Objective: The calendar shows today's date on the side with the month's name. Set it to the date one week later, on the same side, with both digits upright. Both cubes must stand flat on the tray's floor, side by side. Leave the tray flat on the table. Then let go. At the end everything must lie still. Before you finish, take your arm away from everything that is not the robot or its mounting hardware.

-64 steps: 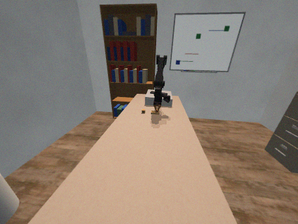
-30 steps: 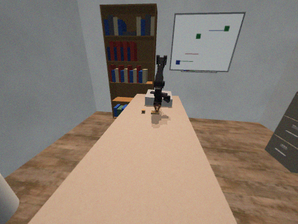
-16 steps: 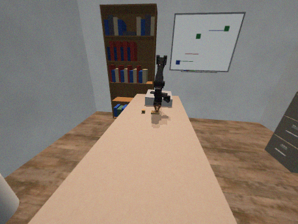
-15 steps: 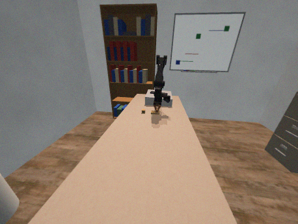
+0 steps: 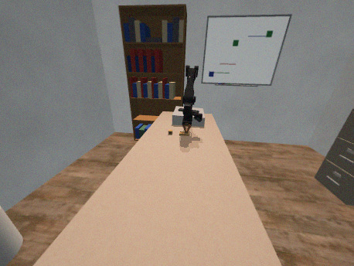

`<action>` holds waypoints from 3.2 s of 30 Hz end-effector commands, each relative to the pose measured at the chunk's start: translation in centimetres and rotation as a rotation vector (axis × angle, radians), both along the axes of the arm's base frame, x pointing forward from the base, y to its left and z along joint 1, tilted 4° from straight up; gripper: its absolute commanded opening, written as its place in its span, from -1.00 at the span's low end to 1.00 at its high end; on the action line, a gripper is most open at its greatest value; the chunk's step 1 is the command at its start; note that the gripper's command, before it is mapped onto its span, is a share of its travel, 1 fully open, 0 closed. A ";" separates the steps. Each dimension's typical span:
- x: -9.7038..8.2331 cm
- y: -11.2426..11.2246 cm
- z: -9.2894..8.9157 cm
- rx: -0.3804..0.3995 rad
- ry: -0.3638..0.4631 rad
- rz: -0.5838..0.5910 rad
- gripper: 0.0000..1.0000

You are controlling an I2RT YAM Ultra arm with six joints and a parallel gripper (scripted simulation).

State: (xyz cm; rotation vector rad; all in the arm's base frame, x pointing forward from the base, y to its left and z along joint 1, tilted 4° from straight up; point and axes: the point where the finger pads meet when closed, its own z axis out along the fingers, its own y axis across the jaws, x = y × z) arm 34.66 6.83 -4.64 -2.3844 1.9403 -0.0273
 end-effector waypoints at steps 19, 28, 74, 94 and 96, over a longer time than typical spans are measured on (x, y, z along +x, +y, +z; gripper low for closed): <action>0.2 0.2 0.3 0.007 -0.008 0.000 -0.11; 0.1 0.1 1.4 0.007 -0.008 0.000 -0.11; -0.4 -0.3 9.3 0.007 -0.009 0.000 1.00; 2.4 -12.5 6.8 0.003 -0.009 0.004 -0.11; 2.4 -12.5 6.8 0.003 -0.009 0.004 -0.11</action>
